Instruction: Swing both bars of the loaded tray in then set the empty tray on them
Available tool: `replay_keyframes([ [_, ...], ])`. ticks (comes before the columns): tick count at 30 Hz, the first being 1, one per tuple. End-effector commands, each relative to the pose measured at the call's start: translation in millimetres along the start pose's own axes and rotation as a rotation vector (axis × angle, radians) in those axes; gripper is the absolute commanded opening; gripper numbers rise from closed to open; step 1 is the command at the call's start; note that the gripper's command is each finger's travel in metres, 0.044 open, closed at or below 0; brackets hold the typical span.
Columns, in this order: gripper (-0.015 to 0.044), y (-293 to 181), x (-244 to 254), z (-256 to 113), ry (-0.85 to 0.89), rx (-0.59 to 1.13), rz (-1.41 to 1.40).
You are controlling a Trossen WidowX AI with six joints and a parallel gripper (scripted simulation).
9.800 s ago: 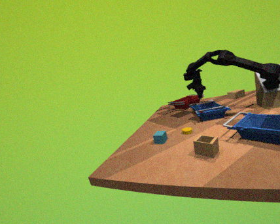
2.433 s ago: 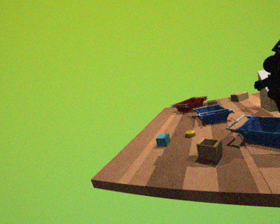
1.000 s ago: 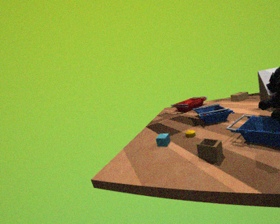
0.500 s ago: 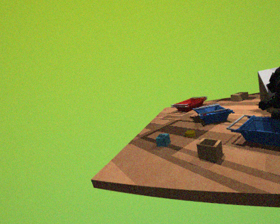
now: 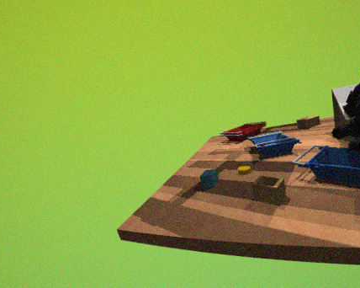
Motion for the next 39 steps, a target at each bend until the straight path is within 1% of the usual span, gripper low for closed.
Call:
replay_keyframes([
  [1,0.0055,0.2,-1.1,0.2,-0.006,-0.001,0.004],
  [6,0.0021,0.3,-1.0,-0.7,-0.006,-0.001,0.004],
  [9,0.0001,1.3,0.2,-8.4,-0.008,-0.002,0.003],
  [22,0.0,0.3,0.1,-75.7,-0.01,-0.005,0.001],
  [33,0.0,0.0,-0.4,-79.8,-0.01,-0.006,0.001],
  [39,0.0,4.7,-0.4,-94.9,-0.024,-0.016,0.003],
])
Point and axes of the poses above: the point midway between the two fingers, 35 mm back from their tips, its own z axis out along the fingers, its own x axis across the jaws, y = z × x, the point moved 5 cm from there along -z, back along the fingers, and after that the axes turned 3 degrees about -z, right-handed, at the moved point
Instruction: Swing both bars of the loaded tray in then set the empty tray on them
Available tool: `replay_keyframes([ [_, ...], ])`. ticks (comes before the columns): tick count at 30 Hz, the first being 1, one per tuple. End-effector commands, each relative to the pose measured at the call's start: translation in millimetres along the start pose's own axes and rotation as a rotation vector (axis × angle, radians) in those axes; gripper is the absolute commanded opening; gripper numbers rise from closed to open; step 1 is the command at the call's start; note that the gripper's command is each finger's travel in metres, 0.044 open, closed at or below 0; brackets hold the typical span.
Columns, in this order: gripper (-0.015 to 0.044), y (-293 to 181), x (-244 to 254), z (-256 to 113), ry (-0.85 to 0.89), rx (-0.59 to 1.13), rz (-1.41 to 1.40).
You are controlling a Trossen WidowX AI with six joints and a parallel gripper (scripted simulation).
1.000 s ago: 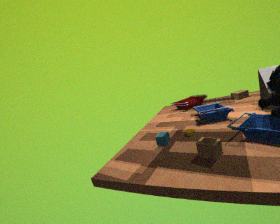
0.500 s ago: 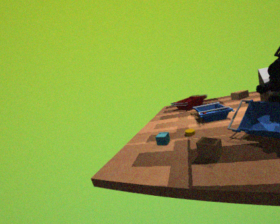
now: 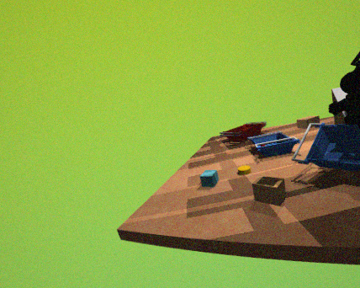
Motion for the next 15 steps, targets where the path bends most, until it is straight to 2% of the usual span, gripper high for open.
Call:
replay_keyframes([
  [1,0.0,1.8,3.4,-18.0,0.017,-0.012,-0.009],
  [15,0.0,3.4,-2.5,-69.4,0.009,-0.018,0.017],
])
Point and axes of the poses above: the point midway between the two fingers, 35 mm back from their tips, its own z axis out along the fingers, its own x axis across the jaws, y = z × x, the point moved 5 cm from there along -z, back along the fingers, and after that the axes turned 3 degrees about -z, right-handed, at the moved point
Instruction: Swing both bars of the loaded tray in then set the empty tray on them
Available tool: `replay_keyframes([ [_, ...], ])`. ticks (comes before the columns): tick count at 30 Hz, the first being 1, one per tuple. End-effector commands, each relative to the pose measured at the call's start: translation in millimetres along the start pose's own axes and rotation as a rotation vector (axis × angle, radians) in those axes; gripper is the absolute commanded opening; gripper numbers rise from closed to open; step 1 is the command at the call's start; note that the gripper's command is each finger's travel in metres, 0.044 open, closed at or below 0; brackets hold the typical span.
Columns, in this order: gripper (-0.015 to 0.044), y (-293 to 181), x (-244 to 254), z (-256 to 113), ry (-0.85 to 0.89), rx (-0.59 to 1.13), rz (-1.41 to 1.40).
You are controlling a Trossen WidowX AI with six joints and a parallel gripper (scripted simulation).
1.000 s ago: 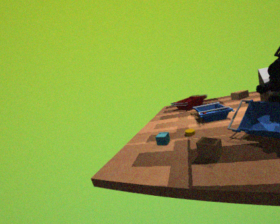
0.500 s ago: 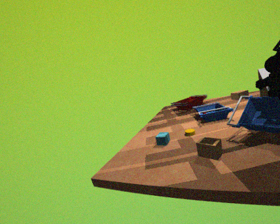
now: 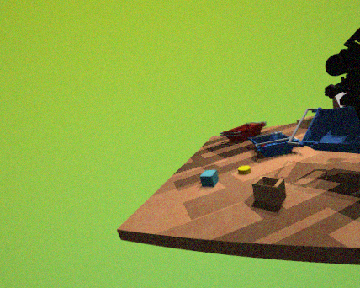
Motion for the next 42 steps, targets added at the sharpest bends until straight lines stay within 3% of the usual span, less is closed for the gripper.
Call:
replay_keyframes([
  [1,0.0,-3.6,0.2,-20.6,0.026,-0.002,0.001],
  [8,0.0,-8.5,-2.4,-39.3,0.044,0.002,0.016],
  [35,0.0,-8.0,-2.2,-39.2,0.044,0.002,0.017],
  [42,0.0,13.3,6.4,-37.1,0.031,-0.013,0.06],
])
Point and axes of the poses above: the point midway between the two fingers, 35 mm back from their tips, its own z axis out along the fingers, its own x axis across the jaws, y = z × x, the point moved 5 cm from there along -z, back along the fingers, and after that the axes turned 3 degrees about -z, right-handed, at the moved point
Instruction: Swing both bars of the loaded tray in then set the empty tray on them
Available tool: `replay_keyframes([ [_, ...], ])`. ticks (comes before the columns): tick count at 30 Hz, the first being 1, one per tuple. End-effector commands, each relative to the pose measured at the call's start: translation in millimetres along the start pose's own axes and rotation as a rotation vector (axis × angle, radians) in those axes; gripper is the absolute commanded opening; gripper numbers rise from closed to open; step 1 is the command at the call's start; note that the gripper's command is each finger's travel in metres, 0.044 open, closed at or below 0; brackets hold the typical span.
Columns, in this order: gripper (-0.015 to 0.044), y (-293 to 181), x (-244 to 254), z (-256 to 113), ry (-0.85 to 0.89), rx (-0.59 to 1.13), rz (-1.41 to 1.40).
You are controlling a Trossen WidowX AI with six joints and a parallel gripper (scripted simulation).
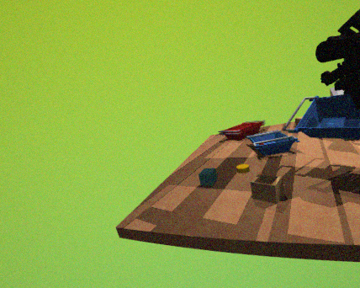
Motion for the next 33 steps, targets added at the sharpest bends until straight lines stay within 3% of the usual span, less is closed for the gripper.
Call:
replay_keyframes([
  [1,0.0,13.6,7.7,-0.9,0.007,-0.016,0.021],
  [33,0.0,135.1,21.7,3.1,-0.034,-0.06,0.243],
])
Point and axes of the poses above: the point midway between the two fingers, 35 mm back from their tips, its own z axis out along the fingers, its own x axis across the jaws, y = z × x, the point moved 5 cm from there along -z, back along the fingers, and after that the axes turned 3 degrees about -z, right-handed, at the moved point
